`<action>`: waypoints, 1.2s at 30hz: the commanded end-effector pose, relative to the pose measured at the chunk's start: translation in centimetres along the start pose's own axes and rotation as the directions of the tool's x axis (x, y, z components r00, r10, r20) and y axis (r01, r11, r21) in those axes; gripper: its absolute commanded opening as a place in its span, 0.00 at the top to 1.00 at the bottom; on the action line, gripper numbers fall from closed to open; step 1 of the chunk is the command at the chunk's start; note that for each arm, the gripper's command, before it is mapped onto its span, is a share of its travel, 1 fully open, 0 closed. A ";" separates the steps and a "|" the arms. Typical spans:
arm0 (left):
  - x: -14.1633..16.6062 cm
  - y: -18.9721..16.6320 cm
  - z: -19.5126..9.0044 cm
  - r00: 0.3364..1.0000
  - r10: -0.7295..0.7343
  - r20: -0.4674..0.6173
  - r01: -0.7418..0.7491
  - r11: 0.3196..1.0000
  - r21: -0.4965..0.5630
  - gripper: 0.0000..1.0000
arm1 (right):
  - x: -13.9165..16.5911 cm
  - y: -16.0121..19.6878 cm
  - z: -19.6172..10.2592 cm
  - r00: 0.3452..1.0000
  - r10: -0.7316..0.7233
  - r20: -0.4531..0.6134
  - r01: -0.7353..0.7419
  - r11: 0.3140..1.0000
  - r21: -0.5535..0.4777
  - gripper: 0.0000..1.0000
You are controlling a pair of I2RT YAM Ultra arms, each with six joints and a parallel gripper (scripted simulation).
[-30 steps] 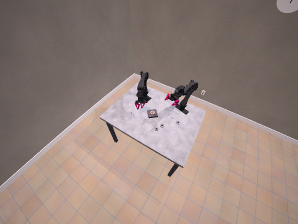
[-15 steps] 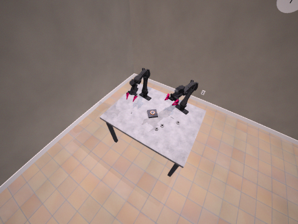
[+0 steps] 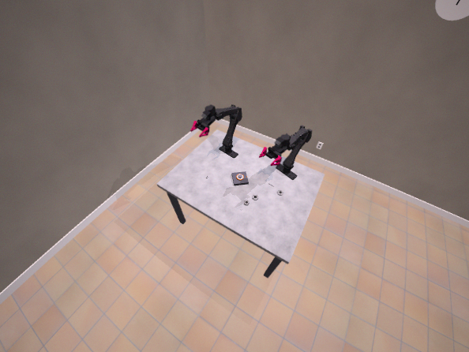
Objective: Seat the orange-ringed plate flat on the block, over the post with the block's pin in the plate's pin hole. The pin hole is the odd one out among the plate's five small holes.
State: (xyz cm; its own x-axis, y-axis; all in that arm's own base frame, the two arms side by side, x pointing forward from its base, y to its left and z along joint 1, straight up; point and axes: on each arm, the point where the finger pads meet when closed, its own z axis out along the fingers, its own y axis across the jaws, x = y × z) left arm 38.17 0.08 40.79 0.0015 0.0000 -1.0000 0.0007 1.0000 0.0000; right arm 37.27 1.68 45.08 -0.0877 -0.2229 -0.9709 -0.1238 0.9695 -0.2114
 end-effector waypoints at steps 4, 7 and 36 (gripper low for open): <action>0.1 0.6 -0.6 1.000 -0.006 -0.003 0.006 1.000 -0.018 0.00 | -3.9 -1.6 -1.7 0.928 0.220 0.299 -0.251 0.966 0.068 0.21; 0.0 0.2 -0.2 1.000 -0.004 -0.003 0.004 1.000 -0.008 0.00 | -0.4 -1.4 -0.3 0.945 0.219 0.242 -0.249 0.963 0.103 0.21; -1.3 -0.2 -0.2 0.999 -0.006 0.032 0.006 1.000 0.006 0.00 | 0.7 -1.7 -0.3 0.956 0.197 0.219 -0.224 0.969 0.108 0.21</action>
State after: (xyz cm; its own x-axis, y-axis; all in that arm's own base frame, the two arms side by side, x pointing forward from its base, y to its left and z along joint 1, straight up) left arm 38.15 0.12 40.68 -0.0012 -0.0001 -1.0000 -0.0007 1.0000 -0.0001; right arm 38.17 -0.03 41.06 0.0154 0.0071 -0.9999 0.0092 0.9999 0.0073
